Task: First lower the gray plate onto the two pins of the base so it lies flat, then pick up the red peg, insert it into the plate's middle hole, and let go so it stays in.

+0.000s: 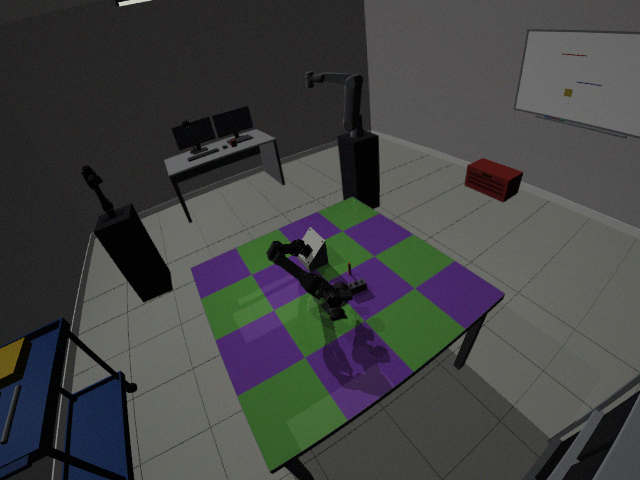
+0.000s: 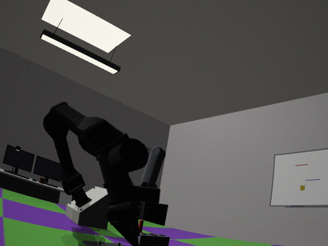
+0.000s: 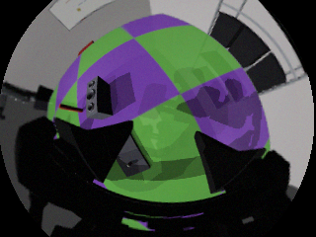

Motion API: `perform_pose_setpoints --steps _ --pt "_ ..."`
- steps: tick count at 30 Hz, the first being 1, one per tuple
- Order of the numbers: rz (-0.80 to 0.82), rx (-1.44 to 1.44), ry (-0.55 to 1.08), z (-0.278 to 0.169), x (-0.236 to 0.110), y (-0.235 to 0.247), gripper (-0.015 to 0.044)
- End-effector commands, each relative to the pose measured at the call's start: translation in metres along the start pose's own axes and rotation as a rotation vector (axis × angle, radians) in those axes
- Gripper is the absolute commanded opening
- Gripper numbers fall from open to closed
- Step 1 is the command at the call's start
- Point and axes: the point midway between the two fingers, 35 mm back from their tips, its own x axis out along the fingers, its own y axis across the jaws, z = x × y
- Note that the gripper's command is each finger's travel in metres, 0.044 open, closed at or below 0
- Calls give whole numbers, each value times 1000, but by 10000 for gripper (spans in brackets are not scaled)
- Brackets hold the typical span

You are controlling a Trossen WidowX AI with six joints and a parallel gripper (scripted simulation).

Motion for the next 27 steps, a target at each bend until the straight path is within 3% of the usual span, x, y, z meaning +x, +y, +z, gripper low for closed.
perform_pose_setpoints --steps 1,11,18,22,27 --pt "57 -123 124 37 1 58 440" --pt "19 -445 444 73 -12 178 440" --pt "16 -451 450 72 -13 181 440" --pt "15 -451 451 61 12 178 440" --pt "15 -451 451 59 15 178 440"
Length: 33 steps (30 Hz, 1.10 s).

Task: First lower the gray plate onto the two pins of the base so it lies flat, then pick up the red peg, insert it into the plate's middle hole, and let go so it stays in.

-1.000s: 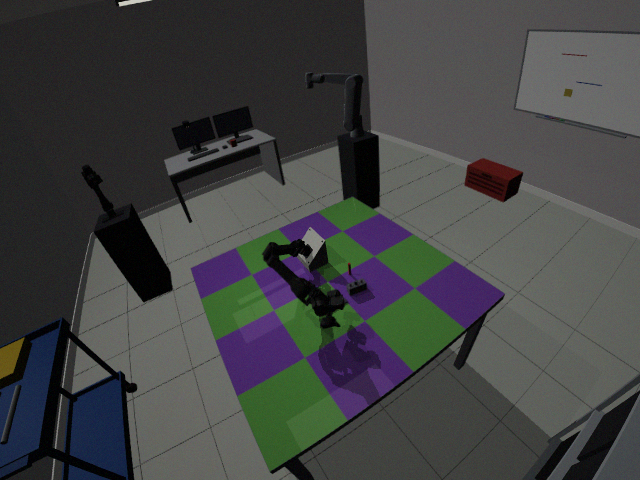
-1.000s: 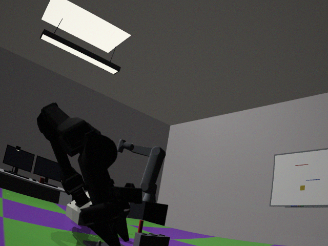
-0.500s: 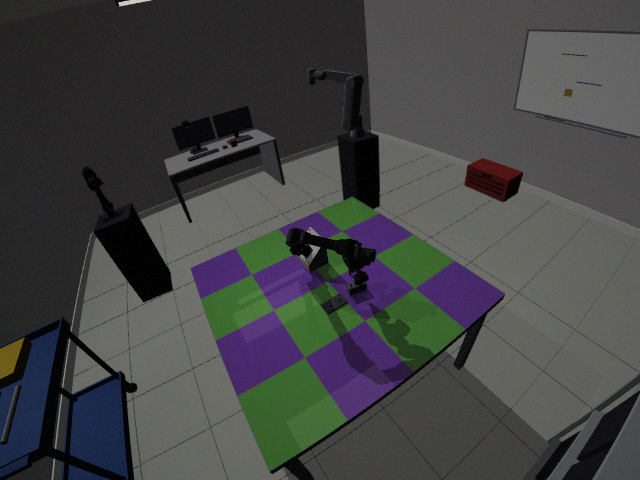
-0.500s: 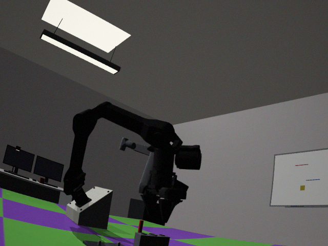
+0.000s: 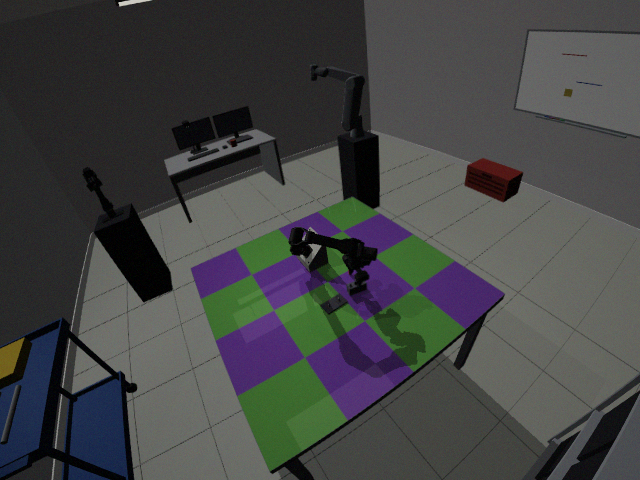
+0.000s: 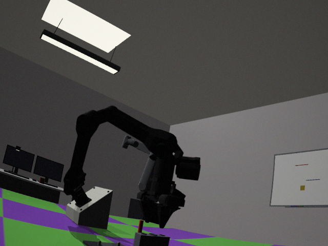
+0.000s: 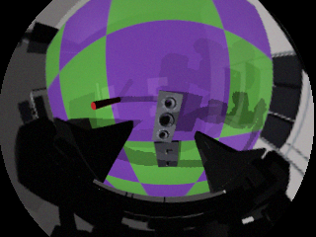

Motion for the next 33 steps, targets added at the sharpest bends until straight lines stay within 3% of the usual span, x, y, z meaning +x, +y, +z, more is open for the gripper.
perform_pose_setpoints --steps 1,33 --pt "-12 -5 -1 1 7 0 440" --pt "-13 -4 0 1 60 -2 440"
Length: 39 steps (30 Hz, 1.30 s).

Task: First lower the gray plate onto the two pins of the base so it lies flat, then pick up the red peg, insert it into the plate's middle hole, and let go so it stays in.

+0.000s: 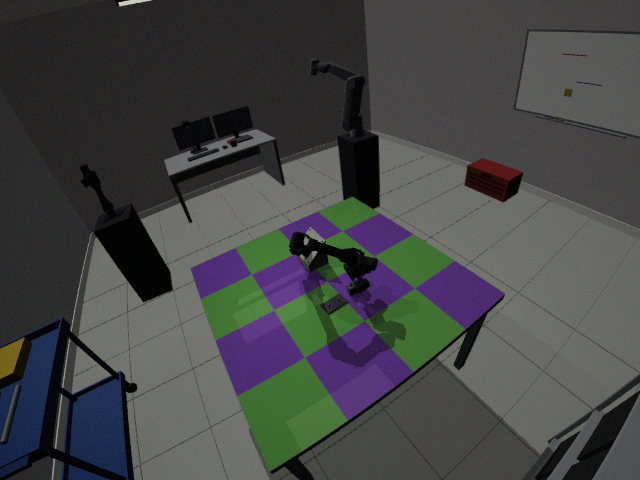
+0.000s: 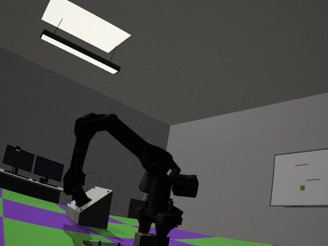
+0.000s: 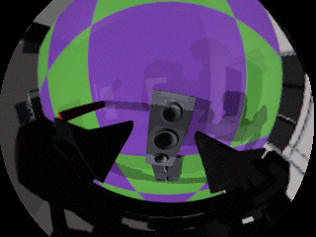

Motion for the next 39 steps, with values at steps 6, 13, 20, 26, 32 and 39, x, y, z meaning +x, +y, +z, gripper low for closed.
perform_pose_setpoints --steps 6,13,20,26,32,39 --pt "-4 -5 4 -1 15 1 440" --pt "-4 -5 5 -1 22 1 414" --pt "-4 -5 5 -1 22 1 230" --pt "-4 -5 5 -1 22 1 131" --pt "-4 -5 4 -1 22 1 52" --pt "-4 -6 0 3 3 -1 0"
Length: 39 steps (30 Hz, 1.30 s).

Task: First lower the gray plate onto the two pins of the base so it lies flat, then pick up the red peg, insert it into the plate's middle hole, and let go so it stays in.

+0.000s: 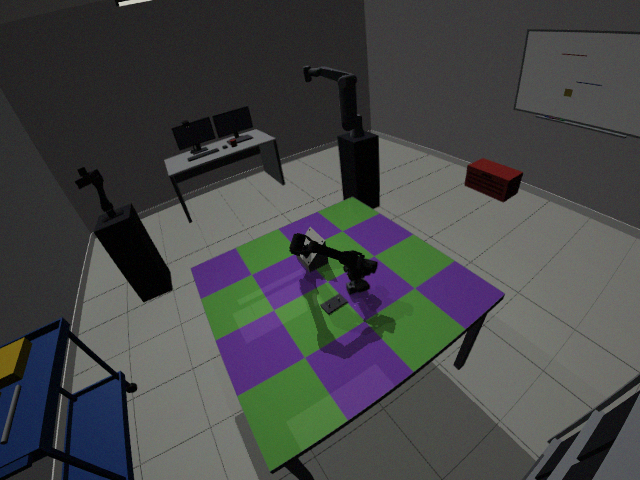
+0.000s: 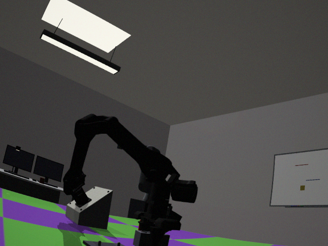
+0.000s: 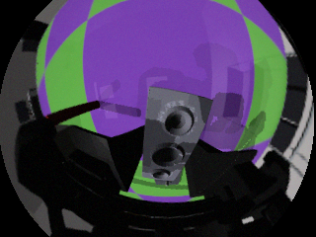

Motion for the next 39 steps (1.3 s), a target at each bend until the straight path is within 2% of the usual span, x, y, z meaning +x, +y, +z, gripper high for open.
perform_pose_setpoints --steps 1,39 --pt "-7 4 -11 4 -16 -3 0" --pt "-5 3 -12 8 -128 8 0"
